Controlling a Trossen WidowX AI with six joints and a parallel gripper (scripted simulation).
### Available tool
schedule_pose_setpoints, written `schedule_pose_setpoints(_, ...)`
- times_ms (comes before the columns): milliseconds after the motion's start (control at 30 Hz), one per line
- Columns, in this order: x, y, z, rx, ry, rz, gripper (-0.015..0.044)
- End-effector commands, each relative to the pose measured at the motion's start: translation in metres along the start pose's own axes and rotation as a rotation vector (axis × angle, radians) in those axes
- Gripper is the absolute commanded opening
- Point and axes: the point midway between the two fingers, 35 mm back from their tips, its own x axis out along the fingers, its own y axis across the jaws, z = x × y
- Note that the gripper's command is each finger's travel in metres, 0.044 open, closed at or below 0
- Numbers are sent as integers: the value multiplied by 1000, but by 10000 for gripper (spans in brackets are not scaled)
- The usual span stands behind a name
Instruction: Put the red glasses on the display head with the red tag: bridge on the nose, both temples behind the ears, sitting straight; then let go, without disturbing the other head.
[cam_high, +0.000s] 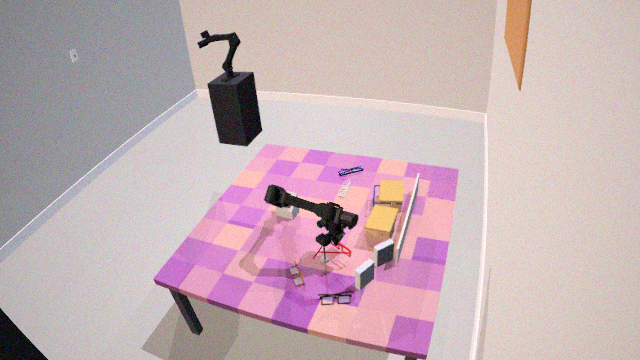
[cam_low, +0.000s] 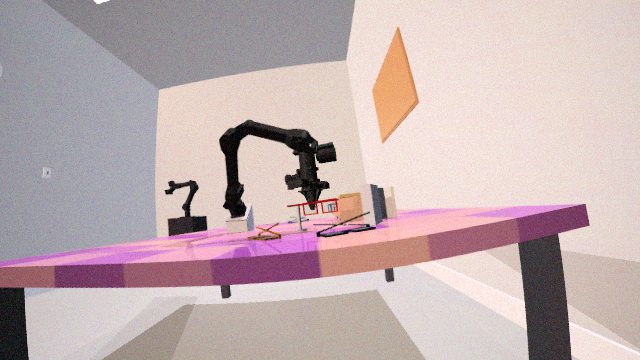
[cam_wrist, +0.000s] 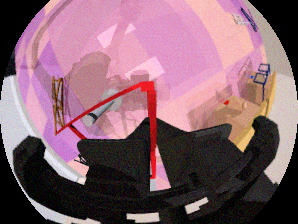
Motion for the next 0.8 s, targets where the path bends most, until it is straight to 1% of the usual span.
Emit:
schedule_pose_setpoints(0,1,-2,-2,2,-2,6,0)
schedule_pose_setpoints(767,1,-5,-12,2,-2,6,0)
